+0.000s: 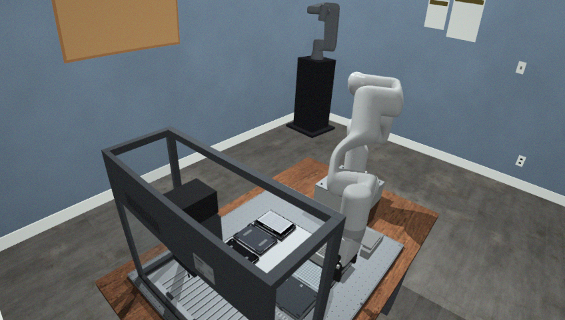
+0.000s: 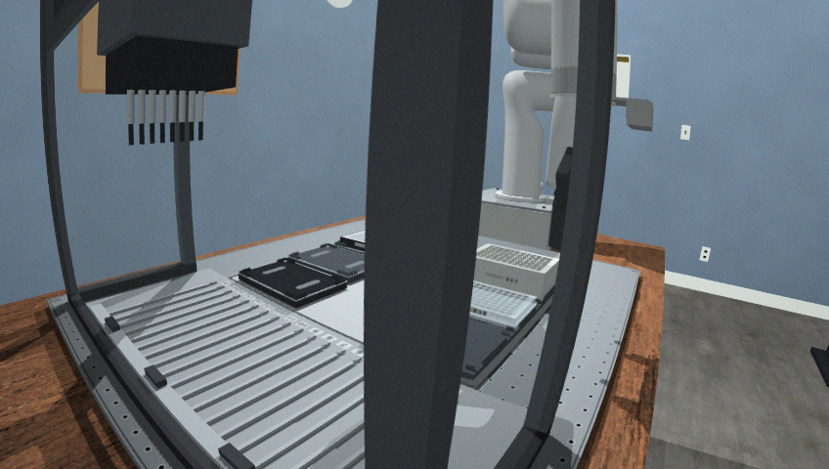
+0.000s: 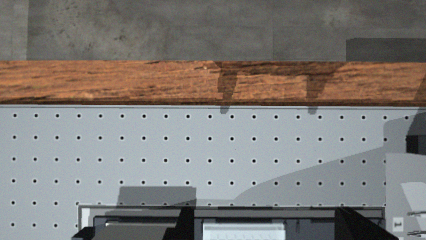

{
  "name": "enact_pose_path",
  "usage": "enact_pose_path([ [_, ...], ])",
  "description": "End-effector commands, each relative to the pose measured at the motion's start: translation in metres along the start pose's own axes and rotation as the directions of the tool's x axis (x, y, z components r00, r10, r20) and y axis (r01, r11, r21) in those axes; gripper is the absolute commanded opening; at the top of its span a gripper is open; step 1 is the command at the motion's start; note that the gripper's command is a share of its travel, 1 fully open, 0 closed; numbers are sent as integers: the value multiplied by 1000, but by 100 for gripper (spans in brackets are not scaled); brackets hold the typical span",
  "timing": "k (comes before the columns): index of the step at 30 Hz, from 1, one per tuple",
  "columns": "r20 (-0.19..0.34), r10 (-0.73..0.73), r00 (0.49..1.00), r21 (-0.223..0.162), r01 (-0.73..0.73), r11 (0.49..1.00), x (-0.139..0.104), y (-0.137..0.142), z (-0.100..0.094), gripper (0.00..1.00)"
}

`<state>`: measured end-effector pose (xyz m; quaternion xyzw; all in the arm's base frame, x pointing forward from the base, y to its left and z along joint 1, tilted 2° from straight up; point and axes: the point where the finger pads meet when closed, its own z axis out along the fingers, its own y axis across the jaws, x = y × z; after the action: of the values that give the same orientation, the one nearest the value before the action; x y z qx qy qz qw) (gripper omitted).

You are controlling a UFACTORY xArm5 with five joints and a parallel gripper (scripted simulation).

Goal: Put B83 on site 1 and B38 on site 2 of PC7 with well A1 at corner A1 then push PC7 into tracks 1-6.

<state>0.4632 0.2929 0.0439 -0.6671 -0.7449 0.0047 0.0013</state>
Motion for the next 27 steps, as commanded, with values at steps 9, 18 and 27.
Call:
enact_pose_path([
  [9, 19, 166, 986, -17, -166, 986, -11, -21, -2, 81],
  [18, 14, 390, 921, -21, -389, 921, -28, -52, -2, 81],
  [27, 8, 644, 765, -24, -644, 765, -49, -92, -2, 81],
])
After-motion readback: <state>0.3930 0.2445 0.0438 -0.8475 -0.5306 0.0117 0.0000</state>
